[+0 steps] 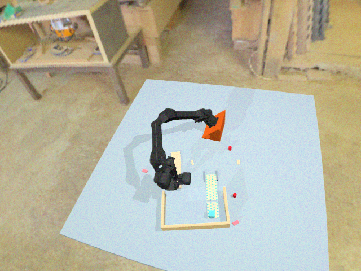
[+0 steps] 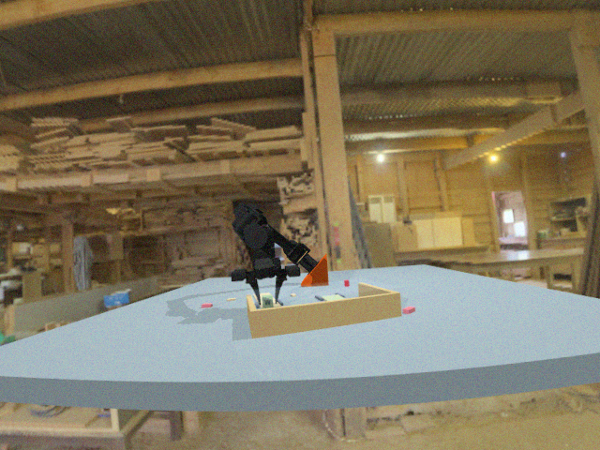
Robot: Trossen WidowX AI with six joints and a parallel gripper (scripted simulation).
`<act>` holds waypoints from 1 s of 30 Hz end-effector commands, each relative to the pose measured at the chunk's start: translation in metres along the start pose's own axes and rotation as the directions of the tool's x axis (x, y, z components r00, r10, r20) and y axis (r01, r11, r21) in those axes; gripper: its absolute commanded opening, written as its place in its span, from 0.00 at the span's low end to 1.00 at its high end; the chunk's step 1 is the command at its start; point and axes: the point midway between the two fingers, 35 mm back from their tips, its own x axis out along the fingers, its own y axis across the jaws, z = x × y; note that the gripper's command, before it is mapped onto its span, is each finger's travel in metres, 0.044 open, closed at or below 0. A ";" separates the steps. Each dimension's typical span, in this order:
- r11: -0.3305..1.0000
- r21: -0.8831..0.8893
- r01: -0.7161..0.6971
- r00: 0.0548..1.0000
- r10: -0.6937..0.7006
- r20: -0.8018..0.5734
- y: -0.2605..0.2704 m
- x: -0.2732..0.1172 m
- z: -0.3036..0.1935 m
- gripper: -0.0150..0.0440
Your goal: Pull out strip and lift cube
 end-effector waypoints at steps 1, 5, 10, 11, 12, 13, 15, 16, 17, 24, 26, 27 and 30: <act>1.000 0.000 0.000 1.000 0.000 0.000 0.000 0.000 0.000 0.49; 1.000 0.000 0.000 1.000 0.000 0.000 0.000 0.000 0.000 0.44; 1.000 0.000 0.000 1.000 0.000 0.000 0.001 -0.002 -0.002 0.25; 1.000 0.000 -0.001 1.000 0.001 0.000 0.003 -0.005 -0.004 0.25; 1.000 -0.001 -0.001 1.000 0.001 0.000 0.005 -0.008 -0.008 0.25; 1.000 -0.001 -0.001 1.000 0.001 -0.001 0.007 -0.011 -0.011 0.25; 1.000 -0.002 -0.002 1.000 0.002 -0.002 0.011 -0.017 -0.018 0.25; 1.000 -0.002 -0.002 1.000 0.002 -0.002 0.013 -0.020 -0.021 0.25; 1.000 -0.003 -0.002 1.000 0.002 -0.003 0.015 -0.023 -0.025 0.25; 1.000 -0.005 0.000 1.000 0.000 -0.006 0.027 -0.041 -0.050 0.25; 1.000 -0.005 0.000 1.000 0.000 -0.006 0.028 -0.042 -0.053 0.25; 1.000 -0.005 0.000 1.000 0.000 -0.006 0.028 -0.042 -0.053 0.25; 1.000 -0.006 0.000 1.000 0.000 -0.006 0.031 -0.043 -0.057 0.25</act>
